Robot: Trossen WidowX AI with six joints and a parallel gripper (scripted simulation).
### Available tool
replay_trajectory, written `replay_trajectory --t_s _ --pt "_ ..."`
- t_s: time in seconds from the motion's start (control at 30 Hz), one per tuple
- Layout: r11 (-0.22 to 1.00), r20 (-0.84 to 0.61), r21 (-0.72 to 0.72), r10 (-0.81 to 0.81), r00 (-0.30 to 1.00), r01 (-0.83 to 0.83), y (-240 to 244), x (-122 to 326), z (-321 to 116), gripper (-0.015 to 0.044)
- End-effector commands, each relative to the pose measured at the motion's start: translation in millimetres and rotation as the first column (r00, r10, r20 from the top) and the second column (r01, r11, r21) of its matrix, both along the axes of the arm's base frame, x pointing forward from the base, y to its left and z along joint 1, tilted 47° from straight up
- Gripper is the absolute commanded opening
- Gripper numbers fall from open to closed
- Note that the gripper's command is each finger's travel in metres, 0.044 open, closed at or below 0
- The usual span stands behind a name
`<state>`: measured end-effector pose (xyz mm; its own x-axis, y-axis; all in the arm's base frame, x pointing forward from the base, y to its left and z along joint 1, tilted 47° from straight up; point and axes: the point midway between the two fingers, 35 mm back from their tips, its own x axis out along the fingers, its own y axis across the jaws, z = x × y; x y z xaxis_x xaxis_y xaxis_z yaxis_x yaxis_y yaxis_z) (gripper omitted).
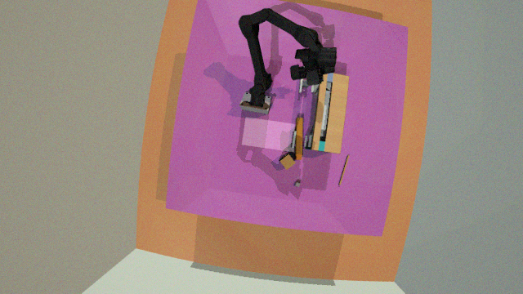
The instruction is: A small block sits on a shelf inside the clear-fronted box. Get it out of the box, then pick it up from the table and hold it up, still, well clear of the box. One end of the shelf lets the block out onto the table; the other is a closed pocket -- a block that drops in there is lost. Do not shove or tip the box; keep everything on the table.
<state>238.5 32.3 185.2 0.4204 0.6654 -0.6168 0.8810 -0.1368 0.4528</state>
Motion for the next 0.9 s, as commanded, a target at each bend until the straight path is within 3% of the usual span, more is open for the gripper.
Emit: replay_trajectory --t_s 0.0,0.23,0.43,0.63,0.87 --pt "0.765 0.409 -0.508 0.618 0.671 -0.395 13.0 -3.6 -16.1 0.0285" --pt "0.528 0.421 -0.752 0.846 0.329 -0.394 18.4 -3.4 -21.3 0.0285" --pt "0.303 0.313 -0.911 0.950 0.009 -0.279 21.6 -3.4 -26.1 0.0285" --pt "0.096 0.116 -0.992 0.954 -0.278 -0.085 23.6 -3.6 -30.7 0.0285" --pt "-0.072 -0.175 -0.976 0.825 -0.537 0.207 29.6 -3.0 -35.4 0.0285"
